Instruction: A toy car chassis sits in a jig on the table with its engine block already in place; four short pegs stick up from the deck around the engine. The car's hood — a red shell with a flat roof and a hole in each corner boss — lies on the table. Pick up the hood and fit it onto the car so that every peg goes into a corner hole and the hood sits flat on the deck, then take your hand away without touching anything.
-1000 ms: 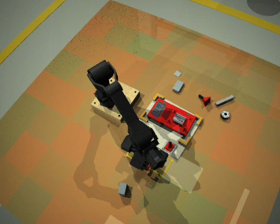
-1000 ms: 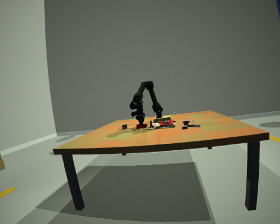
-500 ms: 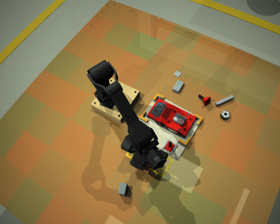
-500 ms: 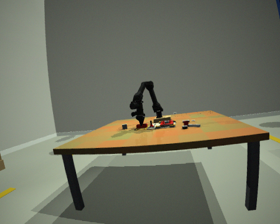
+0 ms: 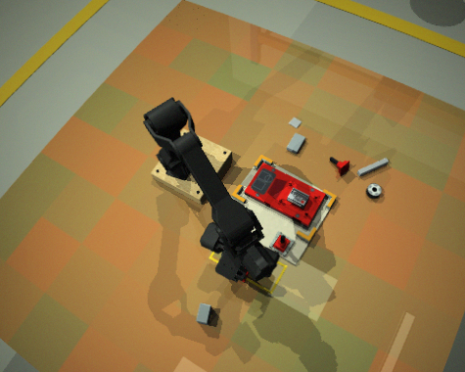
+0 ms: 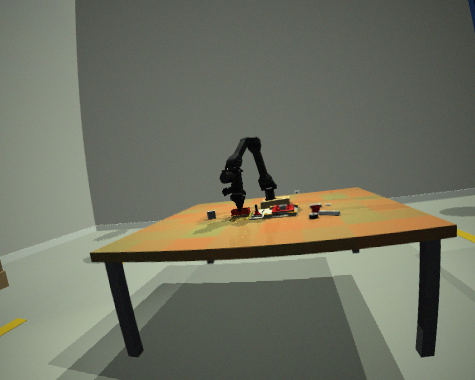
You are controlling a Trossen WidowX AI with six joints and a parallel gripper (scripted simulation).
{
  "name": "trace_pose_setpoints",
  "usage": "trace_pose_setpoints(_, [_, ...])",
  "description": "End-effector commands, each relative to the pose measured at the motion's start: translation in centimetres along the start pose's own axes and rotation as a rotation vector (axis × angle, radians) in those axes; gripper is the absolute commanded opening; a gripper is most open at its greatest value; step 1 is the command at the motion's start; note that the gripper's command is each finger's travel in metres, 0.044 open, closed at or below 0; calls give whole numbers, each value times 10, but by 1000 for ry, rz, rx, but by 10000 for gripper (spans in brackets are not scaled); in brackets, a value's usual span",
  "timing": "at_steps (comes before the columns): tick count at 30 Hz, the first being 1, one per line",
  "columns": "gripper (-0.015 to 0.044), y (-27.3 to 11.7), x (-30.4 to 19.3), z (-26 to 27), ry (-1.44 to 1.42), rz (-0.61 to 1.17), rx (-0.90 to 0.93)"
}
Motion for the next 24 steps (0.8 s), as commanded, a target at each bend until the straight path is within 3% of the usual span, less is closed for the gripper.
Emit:
trace_pose_setpoints(1, [0,-8,0,0,2,-2,3])
trace_pose_setpoints(24, [0,-60,0,0,2,-2,3])
Point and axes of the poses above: the point midway between the two fingers, 35 mm back from their tips, its own y axis out along the fingers, its own z axis across the jaws, x = y × z, the point moved 9 cm from there along -y, back along the fingers, and after that the axes turned 10 degrees about -y, right-handed, at the moved point
